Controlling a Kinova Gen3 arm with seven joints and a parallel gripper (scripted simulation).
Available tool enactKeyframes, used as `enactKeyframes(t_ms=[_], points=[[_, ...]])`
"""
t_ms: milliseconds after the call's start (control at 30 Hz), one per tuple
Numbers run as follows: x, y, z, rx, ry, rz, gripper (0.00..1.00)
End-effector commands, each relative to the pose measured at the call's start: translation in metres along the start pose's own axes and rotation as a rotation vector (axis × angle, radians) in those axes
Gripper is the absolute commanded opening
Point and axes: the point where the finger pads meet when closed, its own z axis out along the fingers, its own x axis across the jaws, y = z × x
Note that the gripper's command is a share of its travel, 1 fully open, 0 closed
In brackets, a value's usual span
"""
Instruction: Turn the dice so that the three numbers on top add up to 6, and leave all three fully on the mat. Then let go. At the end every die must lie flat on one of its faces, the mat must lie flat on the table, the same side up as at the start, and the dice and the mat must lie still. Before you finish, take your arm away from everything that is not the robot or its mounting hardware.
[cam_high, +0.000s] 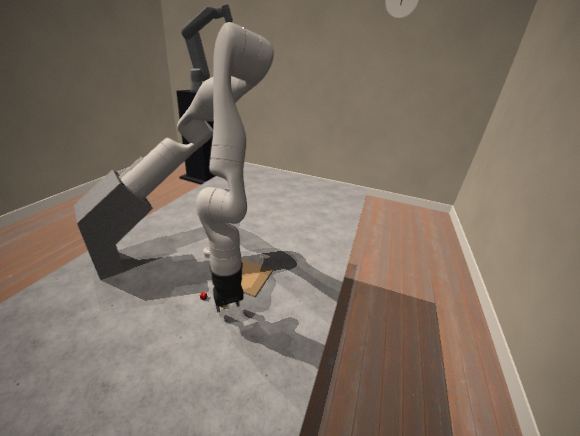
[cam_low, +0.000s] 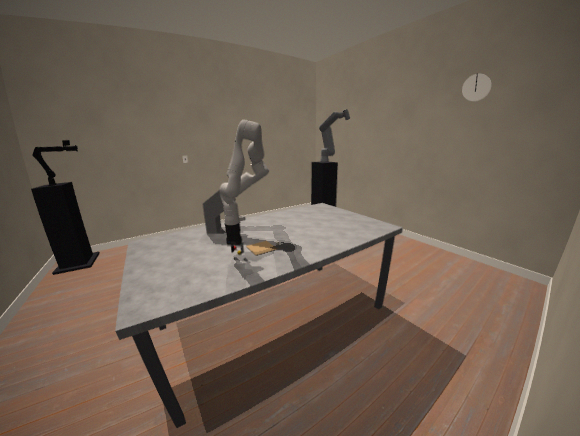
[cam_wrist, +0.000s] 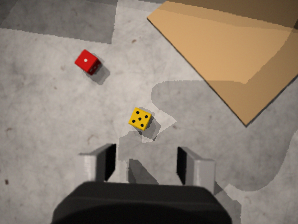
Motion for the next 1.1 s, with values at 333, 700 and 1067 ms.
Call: enactKeyframes(t_ms=[333, 700, 1067], points=[[0.051, -0.045, -0.002, 0.0, -0.001, -0.005, 1.0], [0.127, -0.113, -0.002, 0.0, -0.001, -0.005, 1.0], [0.165, -0.147, -0.002, 0.0, -0.001, -0.005, 1.0]])
